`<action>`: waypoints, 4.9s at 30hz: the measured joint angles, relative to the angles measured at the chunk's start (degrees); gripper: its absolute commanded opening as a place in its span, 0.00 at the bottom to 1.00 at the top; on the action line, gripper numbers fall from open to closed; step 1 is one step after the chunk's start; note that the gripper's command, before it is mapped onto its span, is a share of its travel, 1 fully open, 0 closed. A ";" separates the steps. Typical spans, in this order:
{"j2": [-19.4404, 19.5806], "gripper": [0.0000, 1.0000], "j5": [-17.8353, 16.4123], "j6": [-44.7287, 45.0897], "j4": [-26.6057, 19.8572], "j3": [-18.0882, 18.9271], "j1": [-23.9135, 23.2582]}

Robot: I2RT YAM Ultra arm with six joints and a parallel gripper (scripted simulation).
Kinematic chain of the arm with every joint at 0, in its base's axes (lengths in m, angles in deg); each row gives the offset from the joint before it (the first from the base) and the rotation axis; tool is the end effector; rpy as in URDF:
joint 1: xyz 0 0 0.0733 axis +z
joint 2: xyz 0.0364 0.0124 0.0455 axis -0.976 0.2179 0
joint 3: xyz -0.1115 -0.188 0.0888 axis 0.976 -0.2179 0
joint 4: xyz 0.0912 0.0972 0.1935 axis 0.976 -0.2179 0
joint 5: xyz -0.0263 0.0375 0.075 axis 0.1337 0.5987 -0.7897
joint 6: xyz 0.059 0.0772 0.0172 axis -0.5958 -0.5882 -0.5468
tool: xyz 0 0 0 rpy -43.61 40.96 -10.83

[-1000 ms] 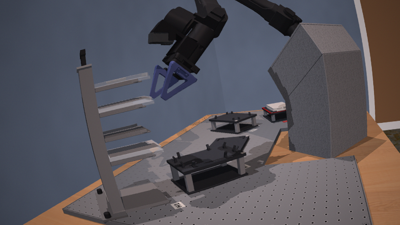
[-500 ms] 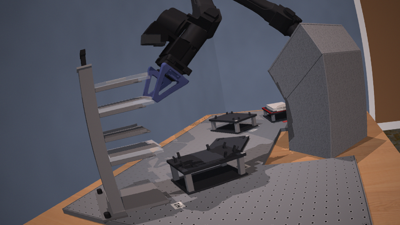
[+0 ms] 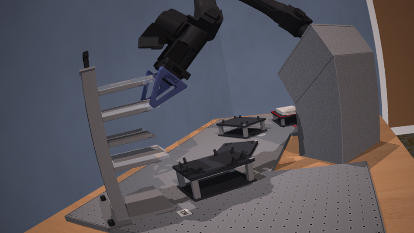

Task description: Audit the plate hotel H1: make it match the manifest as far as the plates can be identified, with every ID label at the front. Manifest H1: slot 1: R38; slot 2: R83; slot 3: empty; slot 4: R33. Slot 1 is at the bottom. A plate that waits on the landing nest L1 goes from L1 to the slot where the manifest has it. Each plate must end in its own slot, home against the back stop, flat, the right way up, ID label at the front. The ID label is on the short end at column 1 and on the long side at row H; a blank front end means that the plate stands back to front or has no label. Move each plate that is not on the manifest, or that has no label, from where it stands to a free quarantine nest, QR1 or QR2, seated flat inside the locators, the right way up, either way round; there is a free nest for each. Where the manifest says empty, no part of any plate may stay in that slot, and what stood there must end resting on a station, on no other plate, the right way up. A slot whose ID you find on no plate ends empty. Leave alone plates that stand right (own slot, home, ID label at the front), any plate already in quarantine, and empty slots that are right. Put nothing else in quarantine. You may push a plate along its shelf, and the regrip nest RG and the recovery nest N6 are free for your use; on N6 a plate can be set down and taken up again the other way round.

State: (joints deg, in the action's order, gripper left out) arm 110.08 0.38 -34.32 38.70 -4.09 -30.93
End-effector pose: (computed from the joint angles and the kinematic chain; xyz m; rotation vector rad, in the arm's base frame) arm 0.3206 0.2792 0.0076 -1.0203 1.9031 -0.3013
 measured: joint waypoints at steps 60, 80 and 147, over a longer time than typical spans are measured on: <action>-4.11 0.85 -0.31 0.00 4.57 -9.35 0.11; -6.49 0.85 0.09 -0.31 8.28 -15.65 0.37; -12.24 0.85 1.44 -1.40 19.56 -35.10 1.77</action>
State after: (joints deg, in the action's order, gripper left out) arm 97.84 1.82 -35.72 58.27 -39.19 -29.16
